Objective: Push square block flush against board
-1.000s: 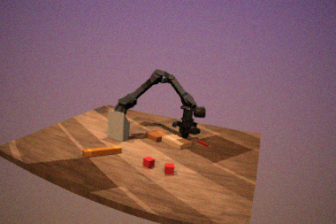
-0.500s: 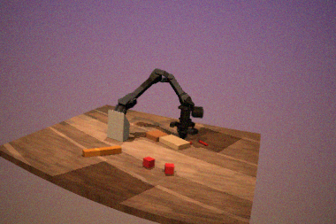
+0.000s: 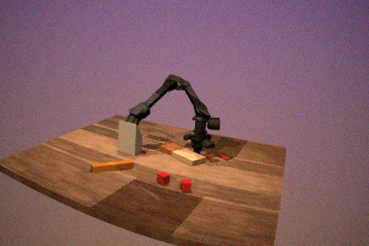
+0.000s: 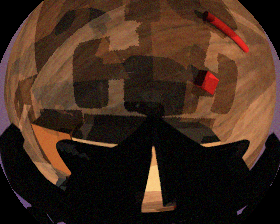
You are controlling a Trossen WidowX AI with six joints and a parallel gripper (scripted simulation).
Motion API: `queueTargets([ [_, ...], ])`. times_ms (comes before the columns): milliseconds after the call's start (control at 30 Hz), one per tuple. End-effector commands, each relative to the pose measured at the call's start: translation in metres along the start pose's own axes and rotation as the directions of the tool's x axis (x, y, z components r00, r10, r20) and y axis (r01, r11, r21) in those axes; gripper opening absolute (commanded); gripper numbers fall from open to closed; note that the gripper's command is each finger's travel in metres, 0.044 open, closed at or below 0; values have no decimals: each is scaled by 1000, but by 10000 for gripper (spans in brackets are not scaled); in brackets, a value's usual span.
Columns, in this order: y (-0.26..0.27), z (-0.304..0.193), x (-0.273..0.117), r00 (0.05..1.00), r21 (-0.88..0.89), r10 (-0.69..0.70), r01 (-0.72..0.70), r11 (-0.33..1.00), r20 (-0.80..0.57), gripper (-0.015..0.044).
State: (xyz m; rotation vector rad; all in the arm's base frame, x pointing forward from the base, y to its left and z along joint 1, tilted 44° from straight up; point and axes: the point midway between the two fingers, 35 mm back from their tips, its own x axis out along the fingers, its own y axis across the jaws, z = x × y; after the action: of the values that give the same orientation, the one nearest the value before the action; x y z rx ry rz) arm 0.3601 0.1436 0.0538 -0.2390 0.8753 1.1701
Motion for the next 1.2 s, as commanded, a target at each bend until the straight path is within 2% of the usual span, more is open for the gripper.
queueTargets([
  [0,3,-6,3,1000,2,6,-6,1000,-12,0],
  [1167,0,43,-1,1000,-4,7,-7,1000,-8,0],
])
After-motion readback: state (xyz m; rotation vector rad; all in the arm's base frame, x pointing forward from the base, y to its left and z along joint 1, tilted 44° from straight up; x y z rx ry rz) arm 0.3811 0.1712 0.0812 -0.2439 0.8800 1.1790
